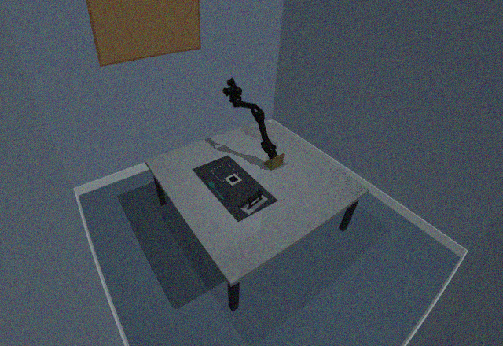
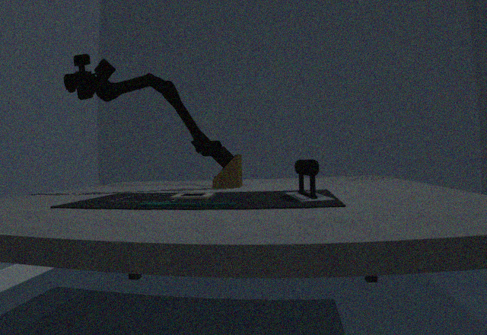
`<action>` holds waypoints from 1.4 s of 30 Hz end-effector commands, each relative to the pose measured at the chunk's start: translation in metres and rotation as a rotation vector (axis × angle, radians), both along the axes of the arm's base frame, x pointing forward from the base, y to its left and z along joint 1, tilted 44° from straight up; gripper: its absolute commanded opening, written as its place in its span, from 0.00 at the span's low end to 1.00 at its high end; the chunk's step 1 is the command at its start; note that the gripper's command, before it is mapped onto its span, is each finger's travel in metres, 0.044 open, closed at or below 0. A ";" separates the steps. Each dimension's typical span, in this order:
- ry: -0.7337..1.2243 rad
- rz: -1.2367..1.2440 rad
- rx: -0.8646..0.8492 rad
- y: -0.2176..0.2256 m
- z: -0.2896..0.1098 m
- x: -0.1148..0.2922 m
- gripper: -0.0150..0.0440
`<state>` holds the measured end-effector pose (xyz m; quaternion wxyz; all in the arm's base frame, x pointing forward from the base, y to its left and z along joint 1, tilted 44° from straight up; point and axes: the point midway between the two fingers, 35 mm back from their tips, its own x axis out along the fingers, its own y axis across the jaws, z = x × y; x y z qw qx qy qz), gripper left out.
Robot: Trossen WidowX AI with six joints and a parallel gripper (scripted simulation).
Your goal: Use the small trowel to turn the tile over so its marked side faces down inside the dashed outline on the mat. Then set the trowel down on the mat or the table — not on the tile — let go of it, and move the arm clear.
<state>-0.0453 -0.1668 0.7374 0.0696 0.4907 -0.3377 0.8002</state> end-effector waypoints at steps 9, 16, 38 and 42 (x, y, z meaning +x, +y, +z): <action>0.000 0.000 0.000 0.000 0.000 0.000 0.53; 0.000 0.000 0.000 0.000 0.000 0.000 0.42; 0.000 0.000 0.000 0.000 0.000 0.000 0.25; 0.000 0.000 0.000 0.000 0.000 0.000 0.42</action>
